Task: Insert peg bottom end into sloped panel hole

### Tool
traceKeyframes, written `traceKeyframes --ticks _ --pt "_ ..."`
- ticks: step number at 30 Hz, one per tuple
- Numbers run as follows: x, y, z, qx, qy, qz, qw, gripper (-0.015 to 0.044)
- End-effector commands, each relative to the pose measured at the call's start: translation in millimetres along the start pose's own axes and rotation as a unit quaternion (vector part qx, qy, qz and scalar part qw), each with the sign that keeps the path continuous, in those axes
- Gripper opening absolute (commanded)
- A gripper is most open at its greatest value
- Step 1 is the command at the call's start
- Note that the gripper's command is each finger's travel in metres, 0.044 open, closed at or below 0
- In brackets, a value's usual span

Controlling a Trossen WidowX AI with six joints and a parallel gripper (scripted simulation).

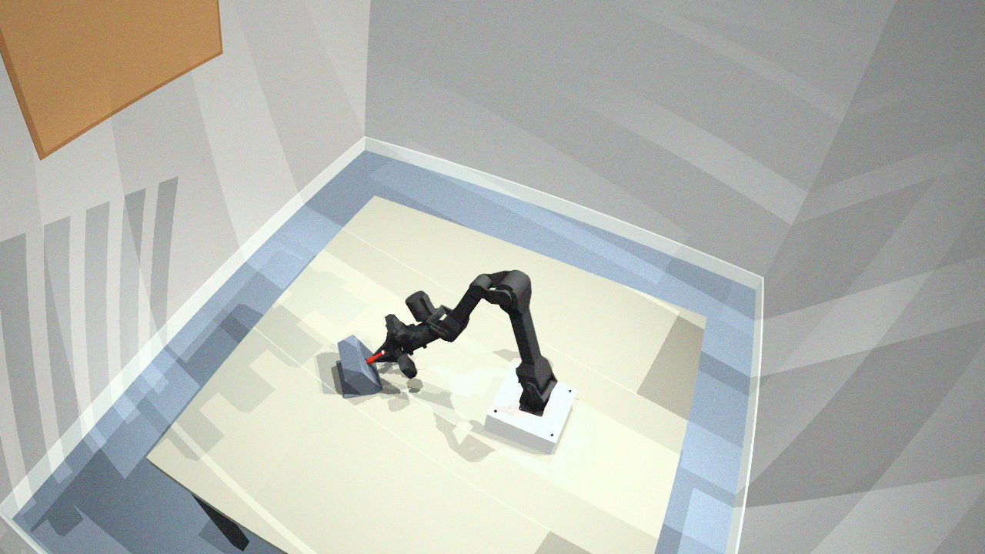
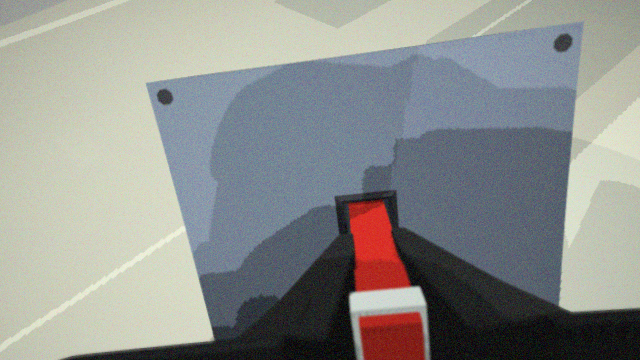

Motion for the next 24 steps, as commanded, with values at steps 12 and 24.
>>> traceKeyframes --ticks 12,24 --pt "3.4 0.6 0.1 0.001 0.0 0.001 1.0 0.0" --pt "3.4 0.6 0.1 0.001 0.0 0.001 1.0 0.0184"
Point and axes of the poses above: the point midway between the two fingers, 35 mm back from their tips, its own x axis out along the fingers, its own z axis across the jaws, y = z × x, the point moved 6 cm from there along -x, back along the fingers, and after that the axes turned 2 degrees about -x, right-handed, at the moved point
